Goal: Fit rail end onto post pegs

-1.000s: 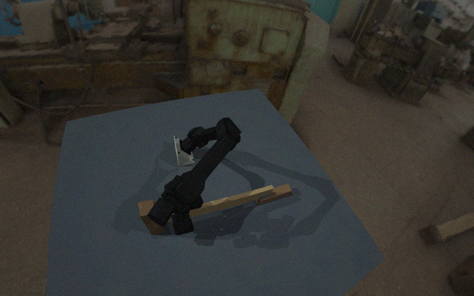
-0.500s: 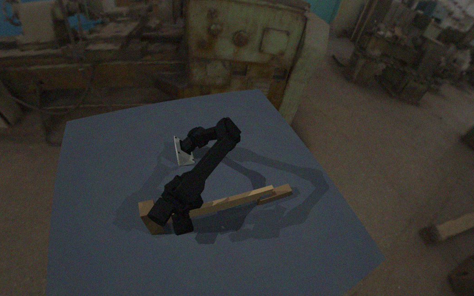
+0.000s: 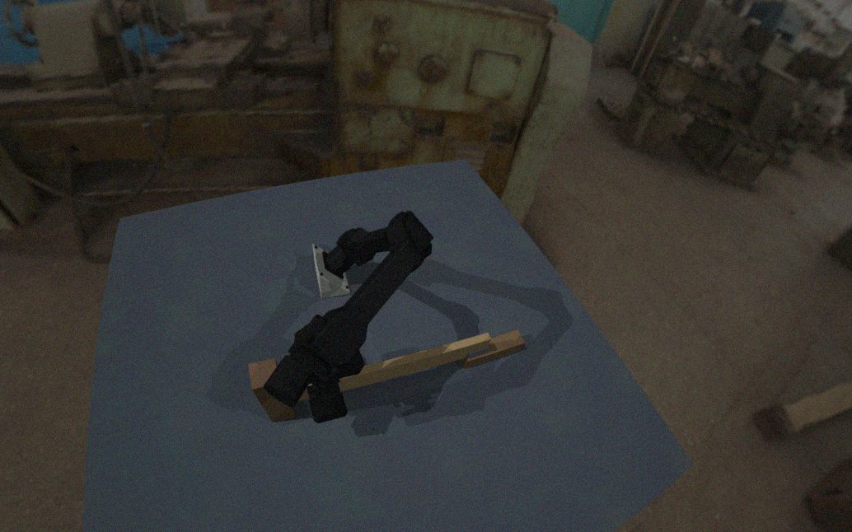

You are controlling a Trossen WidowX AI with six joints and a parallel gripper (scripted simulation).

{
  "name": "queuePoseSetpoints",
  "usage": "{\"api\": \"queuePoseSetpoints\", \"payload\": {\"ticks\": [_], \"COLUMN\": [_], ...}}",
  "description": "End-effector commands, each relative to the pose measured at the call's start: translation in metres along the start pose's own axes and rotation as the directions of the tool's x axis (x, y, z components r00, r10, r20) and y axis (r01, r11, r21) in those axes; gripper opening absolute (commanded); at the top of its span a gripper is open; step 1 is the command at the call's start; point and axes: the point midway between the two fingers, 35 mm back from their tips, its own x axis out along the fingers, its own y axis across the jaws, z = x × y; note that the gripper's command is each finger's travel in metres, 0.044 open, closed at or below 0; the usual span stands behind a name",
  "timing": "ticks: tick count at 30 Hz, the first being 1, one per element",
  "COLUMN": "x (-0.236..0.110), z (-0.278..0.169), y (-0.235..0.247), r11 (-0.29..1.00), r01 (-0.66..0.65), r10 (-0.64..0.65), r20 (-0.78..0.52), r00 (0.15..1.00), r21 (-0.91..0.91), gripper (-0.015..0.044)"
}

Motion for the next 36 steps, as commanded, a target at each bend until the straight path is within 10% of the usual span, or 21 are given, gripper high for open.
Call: {"api": "queuePoseSetpoints", "payload": {"ticks": [1,27,36], "x": [-0.0032,-0.0022,0.0002], "z": [-0.0045,-0.0115,-0.0079], "y": [0.0002,0.0002,0.0004], "r11": [1.000,1.000,1.000], "r01": [0.006,0.007,0.001], "r10": [-0.006,-0.007,-0.001], "r20": [-0.011,-0.012,-0.005], "r00": [1.000,1.000,1.000], "r21": [0.000,0.000,0.001], "gripper": [0.0000,0.0000,0.0236]}}
